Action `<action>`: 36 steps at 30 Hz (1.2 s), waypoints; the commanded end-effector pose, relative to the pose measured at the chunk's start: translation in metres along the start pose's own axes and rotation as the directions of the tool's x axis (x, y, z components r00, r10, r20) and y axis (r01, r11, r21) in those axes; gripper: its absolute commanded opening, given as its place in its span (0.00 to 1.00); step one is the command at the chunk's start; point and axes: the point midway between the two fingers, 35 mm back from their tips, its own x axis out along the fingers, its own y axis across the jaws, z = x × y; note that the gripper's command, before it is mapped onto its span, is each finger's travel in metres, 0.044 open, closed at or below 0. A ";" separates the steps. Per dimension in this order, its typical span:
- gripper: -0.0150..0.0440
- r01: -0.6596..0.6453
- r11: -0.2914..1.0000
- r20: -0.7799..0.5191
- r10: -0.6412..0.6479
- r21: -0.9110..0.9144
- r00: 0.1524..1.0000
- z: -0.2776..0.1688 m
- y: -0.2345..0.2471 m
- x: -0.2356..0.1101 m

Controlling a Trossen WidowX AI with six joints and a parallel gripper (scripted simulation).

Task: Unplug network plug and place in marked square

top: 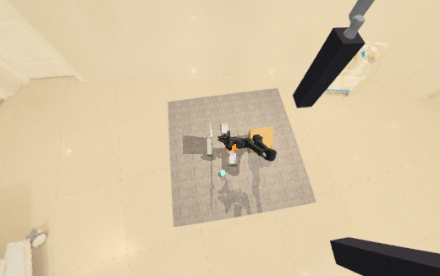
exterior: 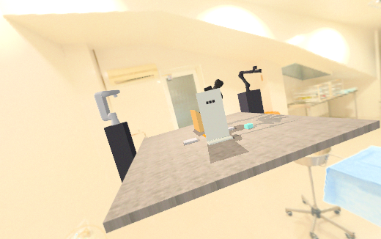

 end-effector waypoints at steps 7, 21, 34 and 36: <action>0.52 -0.014 0.986 -0.064 0.004 -0.167 0.998 -0.044 0.015 -0.014; 0.52 -0.014 0.985 -0.065 0.003 -0.170 0.998 -0.041 0.014 0.000; 0.52 -0.014 0.985 -0.064 0.004 -0.170 0.998 -0.037 0.015 0.020; 0.52 -0.015 0.985 -0.064 0.004 -0.170 0.998 -0.036 0.015 0.023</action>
